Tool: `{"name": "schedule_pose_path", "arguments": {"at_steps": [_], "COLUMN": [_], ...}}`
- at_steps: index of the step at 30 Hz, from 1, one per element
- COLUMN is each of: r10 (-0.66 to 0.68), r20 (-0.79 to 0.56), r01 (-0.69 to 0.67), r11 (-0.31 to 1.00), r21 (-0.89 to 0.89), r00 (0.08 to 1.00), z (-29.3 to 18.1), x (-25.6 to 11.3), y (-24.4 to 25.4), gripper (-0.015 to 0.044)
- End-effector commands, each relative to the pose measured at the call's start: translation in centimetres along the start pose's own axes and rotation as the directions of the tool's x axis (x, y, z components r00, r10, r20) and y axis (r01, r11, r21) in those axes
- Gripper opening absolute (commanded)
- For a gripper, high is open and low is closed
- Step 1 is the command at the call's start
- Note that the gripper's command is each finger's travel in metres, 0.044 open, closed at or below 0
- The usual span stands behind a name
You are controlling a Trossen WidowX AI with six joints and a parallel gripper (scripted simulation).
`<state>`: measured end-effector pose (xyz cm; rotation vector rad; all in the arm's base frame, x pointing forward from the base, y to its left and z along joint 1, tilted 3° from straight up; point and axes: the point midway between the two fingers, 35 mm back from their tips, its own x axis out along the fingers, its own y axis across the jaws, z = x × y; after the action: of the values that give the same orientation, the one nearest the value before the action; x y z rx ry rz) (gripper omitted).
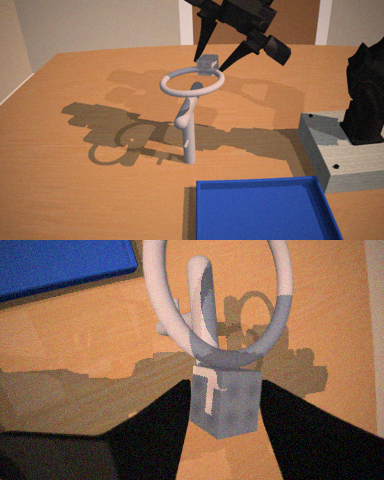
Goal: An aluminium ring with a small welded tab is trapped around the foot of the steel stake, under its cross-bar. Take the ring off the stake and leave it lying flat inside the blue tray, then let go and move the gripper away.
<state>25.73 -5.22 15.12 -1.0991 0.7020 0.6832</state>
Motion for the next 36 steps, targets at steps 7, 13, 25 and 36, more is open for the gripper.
{"name": "schedule_pose_path", "arguments": {"at_steps": [7, 13, 25, 36], "r10": [0.093, 0.142, 0.219, 0.259], "r20": [-0.069, -0.114, -0.217, -0.32], "r01": [-0.08, -0.106, -0.102, -0.032], "r11": [0.981, 0.955, 0.887, 0.82], "r21": [0.178, 0.277, 0.451, 0.571], "r00": [0.993, 0.983, 0.951, 0.911], "z": [0.9, 1.4, 2.3, 3.0], "x": [0.7, 1.0, 1.2, 1.2], "y": [0.9, 1.5, 2.6, 3.4], "gripper": [0.0, 0.0, 0.0, 0.0]}}
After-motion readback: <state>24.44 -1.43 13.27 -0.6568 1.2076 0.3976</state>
